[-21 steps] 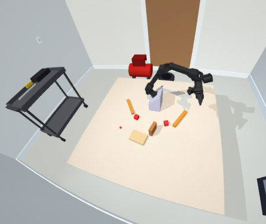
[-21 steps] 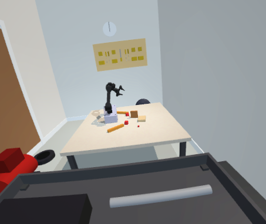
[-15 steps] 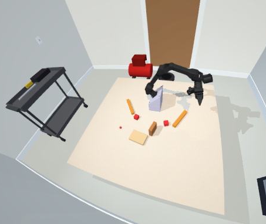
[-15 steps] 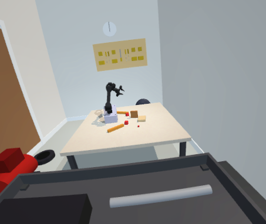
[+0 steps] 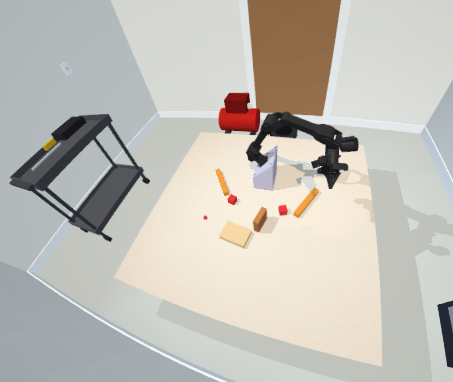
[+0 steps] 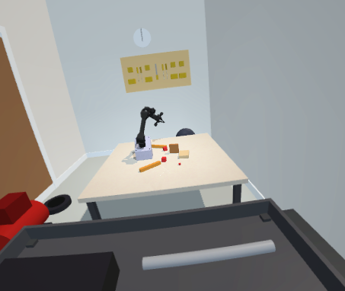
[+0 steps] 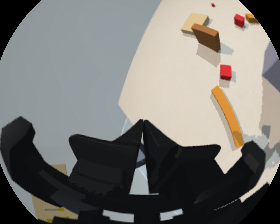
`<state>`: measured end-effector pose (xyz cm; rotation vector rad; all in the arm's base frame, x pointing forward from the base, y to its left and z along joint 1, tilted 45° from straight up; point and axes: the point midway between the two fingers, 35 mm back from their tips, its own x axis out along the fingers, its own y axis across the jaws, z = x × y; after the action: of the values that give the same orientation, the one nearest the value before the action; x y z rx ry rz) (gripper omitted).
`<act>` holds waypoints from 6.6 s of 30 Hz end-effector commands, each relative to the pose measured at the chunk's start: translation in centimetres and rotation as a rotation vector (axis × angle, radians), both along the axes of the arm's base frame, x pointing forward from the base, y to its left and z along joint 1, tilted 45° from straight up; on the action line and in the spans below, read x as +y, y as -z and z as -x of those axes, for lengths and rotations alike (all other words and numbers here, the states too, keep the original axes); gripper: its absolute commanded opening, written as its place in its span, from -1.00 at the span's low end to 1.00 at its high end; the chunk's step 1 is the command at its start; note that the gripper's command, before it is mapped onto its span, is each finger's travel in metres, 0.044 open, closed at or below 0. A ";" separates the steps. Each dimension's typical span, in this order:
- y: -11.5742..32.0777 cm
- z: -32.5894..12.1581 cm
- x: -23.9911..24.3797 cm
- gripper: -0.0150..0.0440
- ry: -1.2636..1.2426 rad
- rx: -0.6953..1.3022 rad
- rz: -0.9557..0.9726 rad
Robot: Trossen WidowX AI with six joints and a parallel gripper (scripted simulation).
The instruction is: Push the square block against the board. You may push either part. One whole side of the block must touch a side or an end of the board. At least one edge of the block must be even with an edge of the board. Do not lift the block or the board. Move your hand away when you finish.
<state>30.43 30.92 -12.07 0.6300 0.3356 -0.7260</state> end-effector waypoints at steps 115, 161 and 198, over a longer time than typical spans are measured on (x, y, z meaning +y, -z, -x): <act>-6.5 -3.4 -36.4 -0.49 -1.539 1.996 0.854; -5.2 -4.0 -35.2 -0.49 -1.539 1.995 0.854; -8.7 -4.6 -31.7 -0.49 -1.541 1.993 0.853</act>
<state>35.07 -0.86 -3.42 -1.3940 1.8783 0.3576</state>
